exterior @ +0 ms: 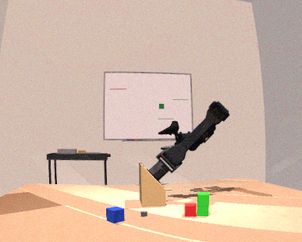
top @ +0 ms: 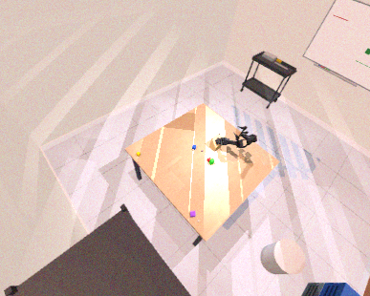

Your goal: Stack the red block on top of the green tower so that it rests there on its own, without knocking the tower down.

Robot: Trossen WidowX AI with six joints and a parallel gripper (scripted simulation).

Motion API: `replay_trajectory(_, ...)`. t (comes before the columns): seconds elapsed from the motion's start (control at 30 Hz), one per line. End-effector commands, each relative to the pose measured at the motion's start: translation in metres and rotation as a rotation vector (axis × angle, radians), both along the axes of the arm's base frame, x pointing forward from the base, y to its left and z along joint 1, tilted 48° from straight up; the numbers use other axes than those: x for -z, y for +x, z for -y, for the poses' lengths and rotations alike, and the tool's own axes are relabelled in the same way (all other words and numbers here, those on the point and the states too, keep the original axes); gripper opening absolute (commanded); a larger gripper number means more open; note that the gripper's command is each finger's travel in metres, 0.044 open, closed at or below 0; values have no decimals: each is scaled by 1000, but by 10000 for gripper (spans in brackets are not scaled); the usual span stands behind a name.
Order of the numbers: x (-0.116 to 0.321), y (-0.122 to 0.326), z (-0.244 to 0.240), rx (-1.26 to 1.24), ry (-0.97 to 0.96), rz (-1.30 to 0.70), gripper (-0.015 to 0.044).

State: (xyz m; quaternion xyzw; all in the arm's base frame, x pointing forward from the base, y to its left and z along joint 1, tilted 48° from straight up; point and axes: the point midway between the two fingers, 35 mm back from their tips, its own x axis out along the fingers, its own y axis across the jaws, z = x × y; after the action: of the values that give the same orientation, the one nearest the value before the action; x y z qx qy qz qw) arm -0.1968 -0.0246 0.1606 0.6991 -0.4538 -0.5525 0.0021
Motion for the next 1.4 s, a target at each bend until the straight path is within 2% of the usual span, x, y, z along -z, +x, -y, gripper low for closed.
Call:
replay_trajectory(0.0,0,0,0,1,0,-1,426)
replay_trajectory(0.03,0,0,-2,6,1,-3,440)
replay_trajectory(0.67,1,5,-92,320,78,-163,440)
replay_trajectory(1.37,0,62,-186,657,274,-296,440)
